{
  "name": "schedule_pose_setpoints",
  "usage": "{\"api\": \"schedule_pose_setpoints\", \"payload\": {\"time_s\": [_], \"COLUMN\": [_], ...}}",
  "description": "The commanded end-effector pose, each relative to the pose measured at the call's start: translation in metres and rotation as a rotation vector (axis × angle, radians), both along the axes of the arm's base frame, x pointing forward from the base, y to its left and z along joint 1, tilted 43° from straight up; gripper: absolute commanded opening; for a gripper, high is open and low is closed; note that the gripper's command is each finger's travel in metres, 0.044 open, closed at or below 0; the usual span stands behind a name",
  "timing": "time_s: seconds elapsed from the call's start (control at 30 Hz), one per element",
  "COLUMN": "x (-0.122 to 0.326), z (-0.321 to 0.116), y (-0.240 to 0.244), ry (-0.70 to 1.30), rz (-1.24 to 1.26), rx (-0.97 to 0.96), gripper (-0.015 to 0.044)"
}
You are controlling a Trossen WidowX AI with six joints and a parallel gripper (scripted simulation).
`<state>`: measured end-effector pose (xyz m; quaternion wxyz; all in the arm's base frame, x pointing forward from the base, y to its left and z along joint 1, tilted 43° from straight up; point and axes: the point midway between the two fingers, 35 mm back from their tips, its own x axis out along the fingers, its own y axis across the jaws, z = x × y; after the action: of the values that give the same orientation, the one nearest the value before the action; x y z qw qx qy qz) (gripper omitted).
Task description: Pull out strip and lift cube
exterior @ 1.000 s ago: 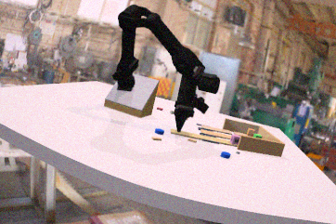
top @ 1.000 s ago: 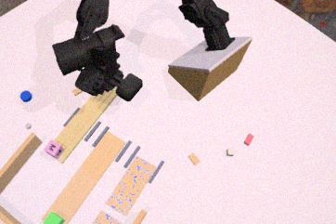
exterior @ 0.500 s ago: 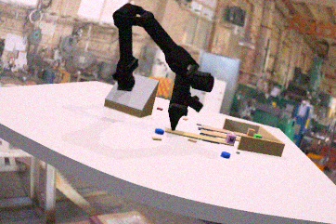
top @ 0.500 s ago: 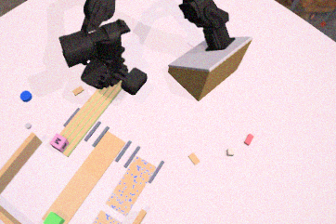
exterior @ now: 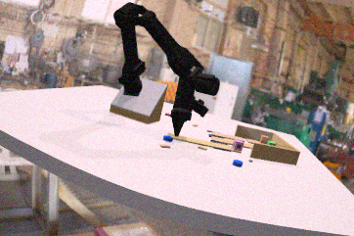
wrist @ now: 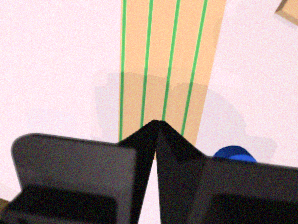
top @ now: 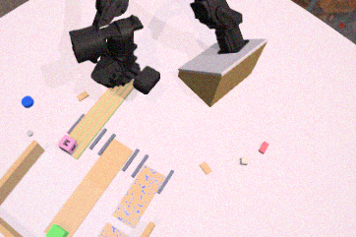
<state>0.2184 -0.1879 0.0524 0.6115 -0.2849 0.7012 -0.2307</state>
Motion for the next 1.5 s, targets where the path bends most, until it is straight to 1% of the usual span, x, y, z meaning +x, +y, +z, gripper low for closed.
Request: {"api": "schedule_pose_setpoints", "payload": {"time_s": [0.0, 0.93, 0.97, 1.13, 1.27, 1.47], "x": [-0.015, -0.015, -0.003, 0.003, 0.003, 0.028], "z": [-0.005, -0.005, 0.001, 0.028, 0.030, 0.026], "y": [-0.003, -0.003, 0.001, 0.027, 0.028, 0.028], "ry": [0.032, 0.032, 0.002, 0.030, 0.031, 0.093], "rz": [-0.020, -0.020, -0.004, -0.020, -0.020, 0.047], "rx": [0.007, 0.007, 0.001, 0.009, 0.009, 0.019], "gripper": [0.0000, 0.0000, 0.0000, 0.0000, 0.0000, 0.0157]}}
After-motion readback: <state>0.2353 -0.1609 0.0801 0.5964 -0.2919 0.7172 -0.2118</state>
